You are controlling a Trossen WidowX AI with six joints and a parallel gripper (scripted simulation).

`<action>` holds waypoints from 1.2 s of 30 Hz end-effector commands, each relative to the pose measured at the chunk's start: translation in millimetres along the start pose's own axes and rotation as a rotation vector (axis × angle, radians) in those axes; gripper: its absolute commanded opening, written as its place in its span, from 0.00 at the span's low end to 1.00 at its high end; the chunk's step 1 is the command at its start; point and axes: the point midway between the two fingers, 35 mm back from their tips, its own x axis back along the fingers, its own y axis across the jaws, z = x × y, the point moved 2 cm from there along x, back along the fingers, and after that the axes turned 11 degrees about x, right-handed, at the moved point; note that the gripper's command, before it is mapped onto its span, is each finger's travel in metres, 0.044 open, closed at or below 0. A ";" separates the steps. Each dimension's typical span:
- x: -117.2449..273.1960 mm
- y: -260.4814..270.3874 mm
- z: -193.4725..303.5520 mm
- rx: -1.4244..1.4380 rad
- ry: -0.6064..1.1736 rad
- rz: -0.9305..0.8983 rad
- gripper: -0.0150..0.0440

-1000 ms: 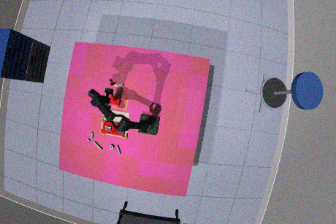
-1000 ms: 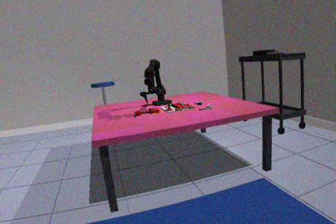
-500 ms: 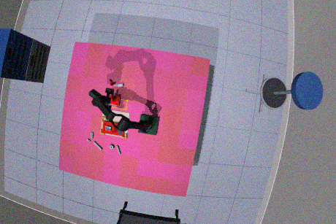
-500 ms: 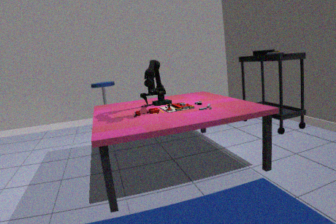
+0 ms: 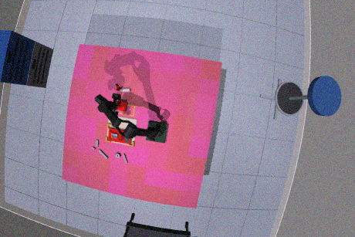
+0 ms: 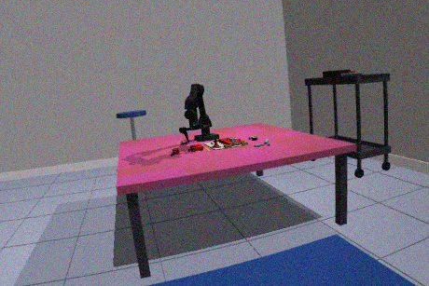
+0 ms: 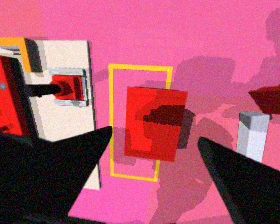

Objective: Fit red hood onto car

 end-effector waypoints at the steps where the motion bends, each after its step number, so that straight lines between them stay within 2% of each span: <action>1: -6.6 0.5 1.8 0.004 0.013 -0.002 1.00; 36: -26.5 1.7 2.4 0.004 0.014 -0.002 1.00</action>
